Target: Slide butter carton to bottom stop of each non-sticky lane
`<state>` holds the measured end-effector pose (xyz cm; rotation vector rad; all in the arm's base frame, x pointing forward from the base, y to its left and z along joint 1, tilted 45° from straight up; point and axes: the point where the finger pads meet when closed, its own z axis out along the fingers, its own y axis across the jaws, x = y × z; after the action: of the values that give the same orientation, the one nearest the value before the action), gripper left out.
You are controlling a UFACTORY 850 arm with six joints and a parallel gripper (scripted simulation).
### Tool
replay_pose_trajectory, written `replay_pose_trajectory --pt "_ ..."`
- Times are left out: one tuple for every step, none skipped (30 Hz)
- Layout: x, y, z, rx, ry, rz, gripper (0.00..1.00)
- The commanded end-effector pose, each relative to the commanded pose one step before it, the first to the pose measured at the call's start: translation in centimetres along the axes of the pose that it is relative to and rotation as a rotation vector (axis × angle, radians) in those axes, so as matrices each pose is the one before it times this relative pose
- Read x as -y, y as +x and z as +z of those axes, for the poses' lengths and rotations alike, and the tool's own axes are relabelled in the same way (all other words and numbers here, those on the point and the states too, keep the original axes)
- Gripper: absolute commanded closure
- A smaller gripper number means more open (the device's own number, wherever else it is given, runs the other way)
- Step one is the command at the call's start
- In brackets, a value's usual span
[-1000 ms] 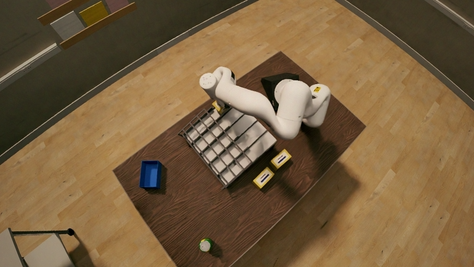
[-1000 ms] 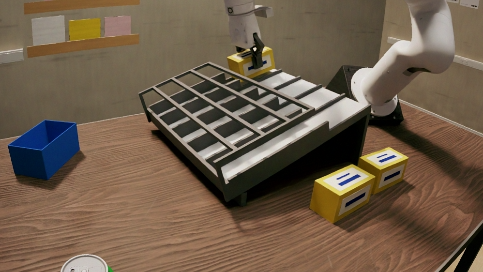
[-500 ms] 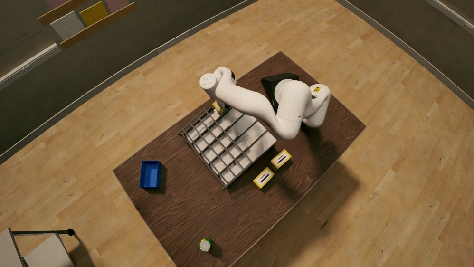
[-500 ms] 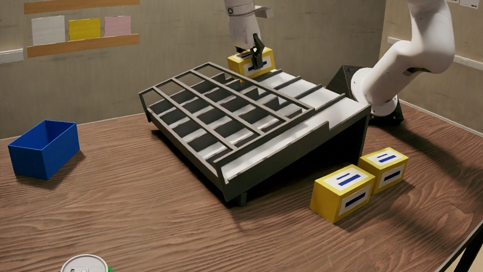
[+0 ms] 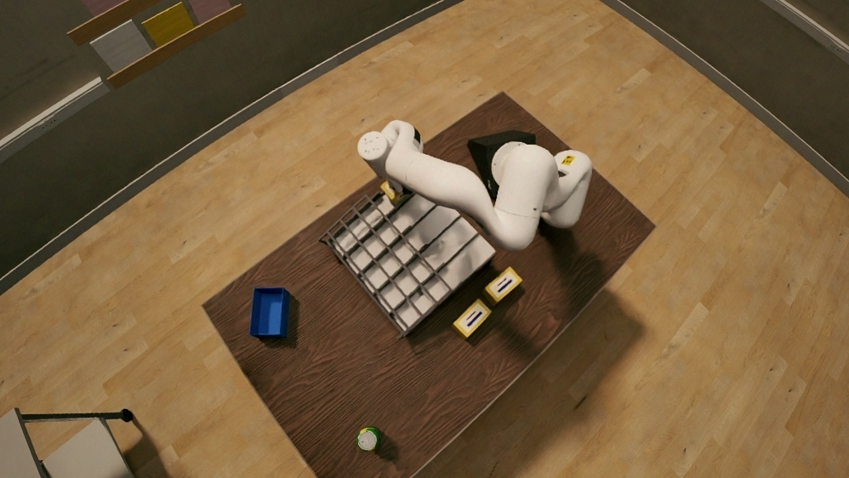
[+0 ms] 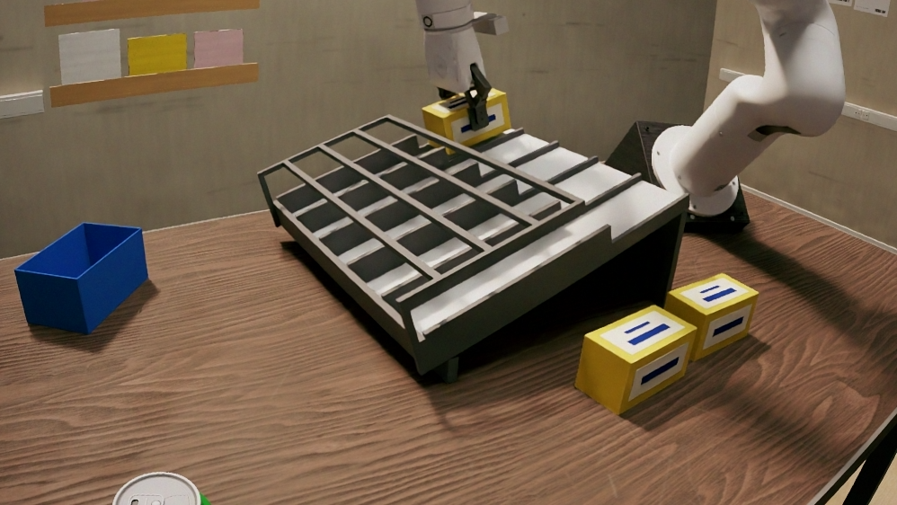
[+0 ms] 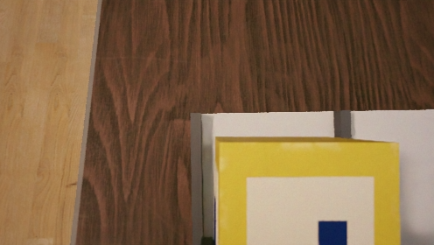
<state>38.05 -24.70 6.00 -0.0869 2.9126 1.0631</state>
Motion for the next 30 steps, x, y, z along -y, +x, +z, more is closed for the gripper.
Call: replay_pose_trajectory --pt "0.026 -0.009 0.146 0.00108 0.00131 -0.00024 1.00" --pt "0.000 0.000 0.000 0.00000 0.00000 0.00000 1.00" --pt "0.000 0.000 0.000 0.00000 0.00000 0.00000 1.00" --pt "0.000 0.000 0.000 0.00000 0.00000 0.00000 1.00" --pt "0.000 0.000 0.000 0.00000 0.00000 0.00000 1.00" --pt "0.000 0.000 0.000 0.00000 0.00000 0.00000 1.00" --pt "0.000 0.000 0.000 0.00000 0.00000 0.00000 1.00" --pt "0.000 0.000 0.000 0.00000 0.00000 0.00000 1.00" --pt "0.000 0.000 0.000 0.00000 0.00000 0.00000 1.00" --pt "0.000 0.000 0.000 0.00000 0.00000 0.00000 1.00" --pt "0.000 0.000 0.000 0.00000 0.00000 0.00000 1.00" --pt "0.000 0.000 0.000 0.00000 0.00000 0.00000 1.00" --pt "0.000 0.000 0.000 0.00000 0.00000 0.00000 1.00" --pt "0.000 0.000 0.000 0.00000 0.00000 0.00000 1.00" --pt "0.000 0.000 0.000 0.00000 0.00000 0.00000 1.00" --pt "0.000 0.000 0.000 0.00000 0.00000 0.00000 1.00" --pt "-0.013 -0.016 0.265 0.00001 0.00002 -0.00001 1.00" --pt "0.000 0.000 0.000 0.00000 0.00000 0.00000 1.00" --pt "0.000 0.000 0.000 0.00000 0.00000 0.00000 1.00" --pt "0.000 0.000 0.000 0.00000 0.00000 0.00000 1.00" --pt "0.000 0.000 0.000 0.00000 0.00000 0.00000 1.00" --pt "0.000 0.000 0.000 0.00000 0.00000 0.00000 1.00" --pt "0.000 0.000 0.000 0.00000 0.00000 0.00000 1.00" --pt "0.000 0.000 0.000 0.00000 0.00000 0.00000 1.00" --pt "0.000 0.000 0.000 0.00000 0.00000 0.00000 1.00" --pt "0.000 0.000 0.000 0.00000 0.00000 0.00000 1.00" --pt "0.000 0.000 0.000 0.00000 0.00000 0.00000 1.00" --pt "0.000 0.000 0.000 0.00000 0.00000 0.00000 1.00" --pt "0.000 0.000 0.000 0.00000 0.00000 0.00000 1.00" --pt "0.000 0.000 0.000 0.00000 0.00000 0.00000 1.00"
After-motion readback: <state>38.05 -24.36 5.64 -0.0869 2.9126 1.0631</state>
